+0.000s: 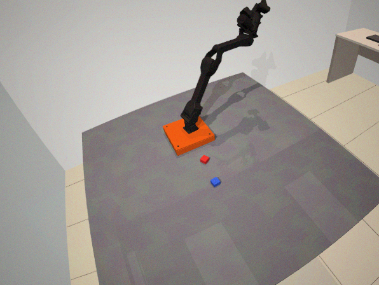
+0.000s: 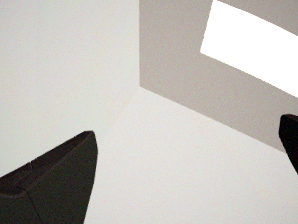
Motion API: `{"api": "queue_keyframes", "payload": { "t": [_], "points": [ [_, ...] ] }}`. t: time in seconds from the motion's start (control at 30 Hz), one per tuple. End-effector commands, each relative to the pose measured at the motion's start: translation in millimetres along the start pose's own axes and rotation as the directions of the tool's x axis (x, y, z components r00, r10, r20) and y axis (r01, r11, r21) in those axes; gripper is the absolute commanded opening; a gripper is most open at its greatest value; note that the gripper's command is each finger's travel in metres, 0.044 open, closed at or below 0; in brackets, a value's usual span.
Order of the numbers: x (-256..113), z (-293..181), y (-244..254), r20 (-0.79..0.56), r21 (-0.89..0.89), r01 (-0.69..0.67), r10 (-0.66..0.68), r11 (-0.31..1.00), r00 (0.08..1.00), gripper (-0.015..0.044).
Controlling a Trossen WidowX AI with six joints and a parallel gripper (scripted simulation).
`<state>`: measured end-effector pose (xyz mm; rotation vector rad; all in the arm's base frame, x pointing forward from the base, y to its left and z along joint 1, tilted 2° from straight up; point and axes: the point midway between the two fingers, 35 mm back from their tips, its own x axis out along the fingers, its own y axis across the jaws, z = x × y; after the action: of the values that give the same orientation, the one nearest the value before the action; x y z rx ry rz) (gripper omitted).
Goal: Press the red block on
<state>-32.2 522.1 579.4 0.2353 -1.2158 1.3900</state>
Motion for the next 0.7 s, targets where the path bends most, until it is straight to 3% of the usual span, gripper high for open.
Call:
{"api": "queue_keyframes", "payload": {
  "t": [0.0,0.1,0.33,0.67],
  "points": [
    [0.0,0.0,0.0,0.0,0.0,0.0,0.0,1.0,1.0,0.0426],
    [-7.7,-18.9,-13.1,-0.064,-0.019,-0.003,0.002,1.0,0.998,0.044],
    [-61.1,-98.7,-79.9,-0.363,-0.091,-0.011,-0.023,0.996,0.931,0.044],
    [-186.6,-178.6,-177.6,-0.738,-0.16,-0.001,-0.119,0.987,0.664,0.044]
  ]
}}
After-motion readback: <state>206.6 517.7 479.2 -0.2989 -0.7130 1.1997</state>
